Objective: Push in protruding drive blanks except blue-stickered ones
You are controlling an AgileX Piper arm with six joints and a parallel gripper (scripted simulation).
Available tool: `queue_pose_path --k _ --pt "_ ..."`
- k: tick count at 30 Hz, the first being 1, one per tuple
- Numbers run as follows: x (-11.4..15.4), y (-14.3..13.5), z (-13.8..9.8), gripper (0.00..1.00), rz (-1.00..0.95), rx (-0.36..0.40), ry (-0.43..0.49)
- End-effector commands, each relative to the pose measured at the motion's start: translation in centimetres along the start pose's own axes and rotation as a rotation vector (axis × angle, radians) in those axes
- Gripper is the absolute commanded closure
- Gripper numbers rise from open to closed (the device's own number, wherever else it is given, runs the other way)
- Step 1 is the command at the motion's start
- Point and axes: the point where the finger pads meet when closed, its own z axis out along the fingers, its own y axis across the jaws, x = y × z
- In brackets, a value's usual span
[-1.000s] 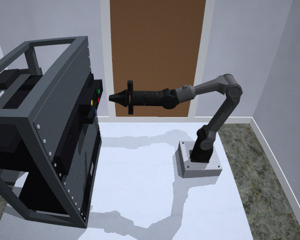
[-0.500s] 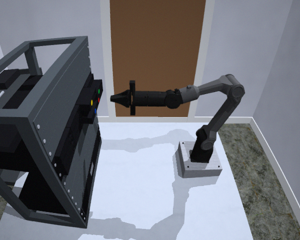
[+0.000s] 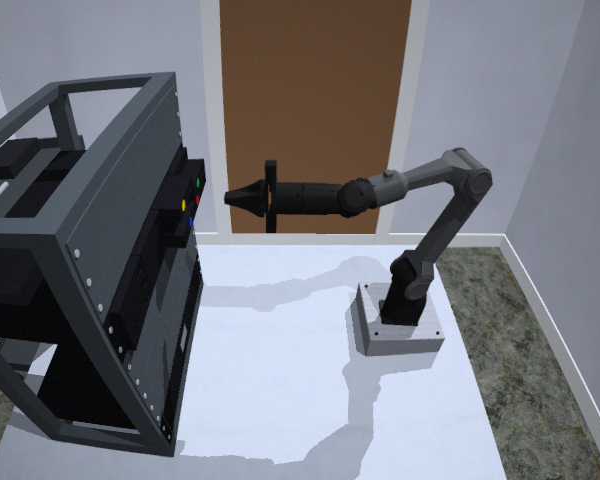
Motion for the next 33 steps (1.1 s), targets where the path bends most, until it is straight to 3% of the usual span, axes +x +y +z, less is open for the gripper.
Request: queue_pose_path --k 1,26,29,33 --pt "0.4 0.5 -0.2 1.00 0.000 -0.003 -0.007" --pt "2.2 1.7 -0.9 1.00 0.000 -0.002 -0.007" --pt "2.2 1.7 0.4 1.00 0.000 -0.002 -0.007" --pt "2.2 1.7 3.8 1.00 0.000 -0.002 -0.007"
